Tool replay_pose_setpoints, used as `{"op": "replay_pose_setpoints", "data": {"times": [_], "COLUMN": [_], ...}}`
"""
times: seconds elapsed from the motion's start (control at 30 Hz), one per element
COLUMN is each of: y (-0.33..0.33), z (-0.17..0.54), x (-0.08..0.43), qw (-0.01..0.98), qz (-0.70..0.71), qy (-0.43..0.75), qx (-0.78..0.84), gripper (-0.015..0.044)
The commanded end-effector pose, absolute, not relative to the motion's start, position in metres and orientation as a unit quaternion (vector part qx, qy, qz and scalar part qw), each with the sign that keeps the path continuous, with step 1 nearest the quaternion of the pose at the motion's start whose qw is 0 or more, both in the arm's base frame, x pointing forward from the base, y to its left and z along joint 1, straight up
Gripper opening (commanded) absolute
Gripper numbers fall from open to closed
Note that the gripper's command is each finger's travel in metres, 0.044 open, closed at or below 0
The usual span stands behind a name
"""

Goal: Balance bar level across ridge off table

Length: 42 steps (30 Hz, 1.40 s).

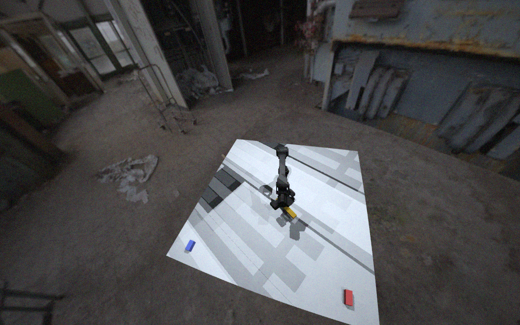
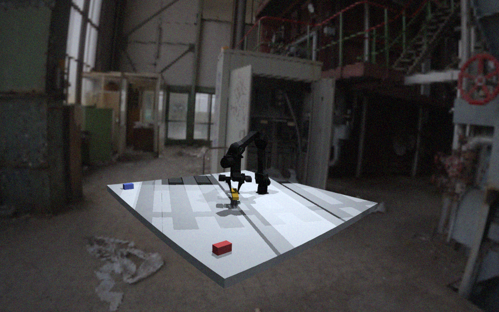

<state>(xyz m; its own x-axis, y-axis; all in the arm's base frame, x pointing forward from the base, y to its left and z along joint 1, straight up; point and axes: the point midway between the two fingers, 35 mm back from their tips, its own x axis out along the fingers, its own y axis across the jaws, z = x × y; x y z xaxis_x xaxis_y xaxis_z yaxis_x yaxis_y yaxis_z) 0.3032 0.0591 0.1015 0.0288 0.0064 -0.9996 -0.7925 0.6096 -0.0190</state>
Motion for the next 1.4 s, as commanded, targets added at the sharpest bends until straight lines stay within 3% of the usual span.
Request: {"op": "replay_pose_setpoints", "data": {"times": [0.0, 1.07, 1.37], "y": [0.059, 0.059, 0.059], "z": [0.1016, 0.1016, 0.1016], "x": [0.3032, 0.3032, 0.3032], "qw": [0.644, 0.644, 0.644], "qz": [0.31, 0.31, 0.31], "qy": [0.624, 0.624, 0.624], "qx": [-0.315, -0.315, -0.315], "gripper": [0.0169, 0.0185, 0.0421]}}
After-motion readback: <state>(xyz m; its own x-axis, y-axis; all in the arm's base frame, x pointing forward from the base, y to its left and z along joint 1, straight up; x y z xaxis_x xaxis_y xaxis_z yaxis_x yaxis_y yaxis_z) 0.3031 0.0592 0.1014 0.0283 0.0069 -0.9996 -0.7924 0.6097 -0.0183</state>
